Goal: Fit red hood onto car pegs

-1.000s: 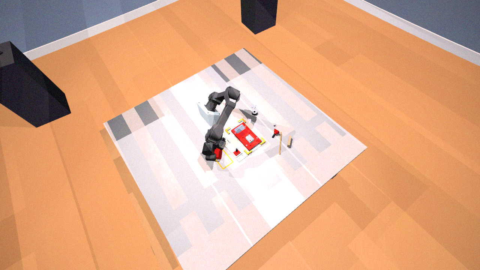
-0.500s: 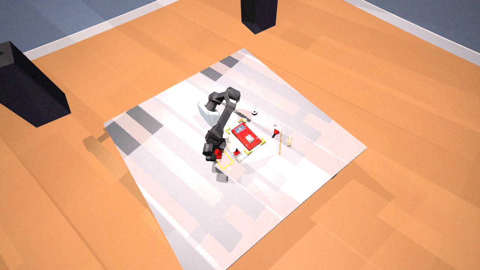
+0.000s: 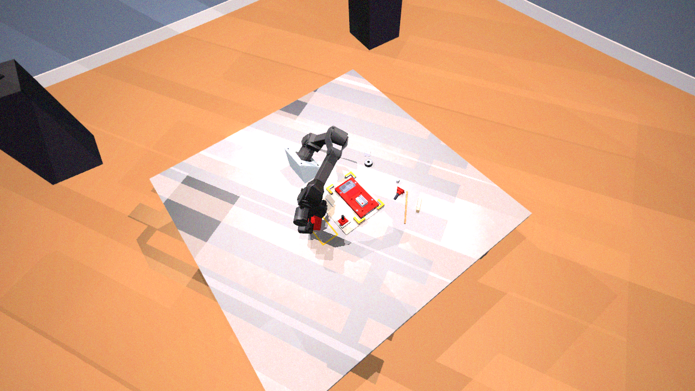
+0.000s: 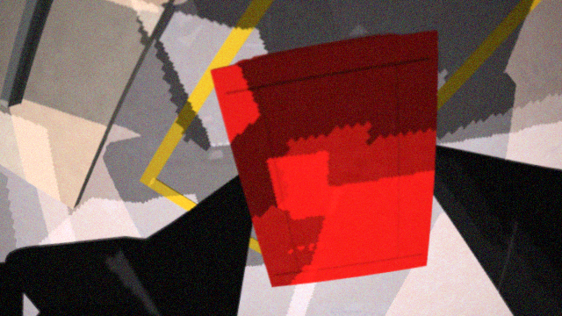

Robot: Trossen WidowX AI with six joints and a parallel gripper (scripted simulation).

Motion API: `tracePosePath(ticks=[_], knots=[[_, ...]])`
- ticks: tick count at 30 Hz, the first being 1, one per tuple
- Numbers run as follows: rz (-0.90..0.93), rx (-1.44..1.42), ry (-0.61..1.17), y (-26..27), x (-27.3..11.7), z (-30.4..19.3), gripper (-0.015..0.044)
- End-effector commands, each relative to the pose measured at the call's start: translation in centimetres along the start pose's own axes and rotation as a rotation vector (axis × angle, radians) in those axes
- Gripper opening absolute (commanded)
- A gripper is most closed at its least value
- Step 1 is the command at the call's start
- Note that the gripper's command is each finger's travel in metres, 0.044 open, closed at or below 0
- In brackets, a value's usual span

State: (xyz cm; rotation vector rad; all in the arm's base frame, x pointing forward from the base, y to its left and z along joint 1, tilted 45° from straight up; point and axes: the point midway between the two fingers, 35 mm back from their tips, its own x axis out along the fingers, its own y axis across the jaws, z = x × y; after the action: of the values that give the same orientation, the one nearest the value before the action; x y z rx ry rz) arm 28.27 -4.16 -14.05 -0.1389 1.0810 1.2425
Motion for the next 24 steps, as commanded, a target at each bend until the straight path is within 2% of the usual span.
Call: tracePosePath(ticks=[1,10,11,24], knots=[[0.0,0.0,0.0,0.0,0.0,0.0,0.0249],[0.0,0.0,0.001,0.0,-1.3,0.0,0.0012],[0.0,0.0,0.001,0.0,-1.6,0.0,0.0],[-0.002,0.001,0.003,0.0,-6.3,-0.1,0.0]])
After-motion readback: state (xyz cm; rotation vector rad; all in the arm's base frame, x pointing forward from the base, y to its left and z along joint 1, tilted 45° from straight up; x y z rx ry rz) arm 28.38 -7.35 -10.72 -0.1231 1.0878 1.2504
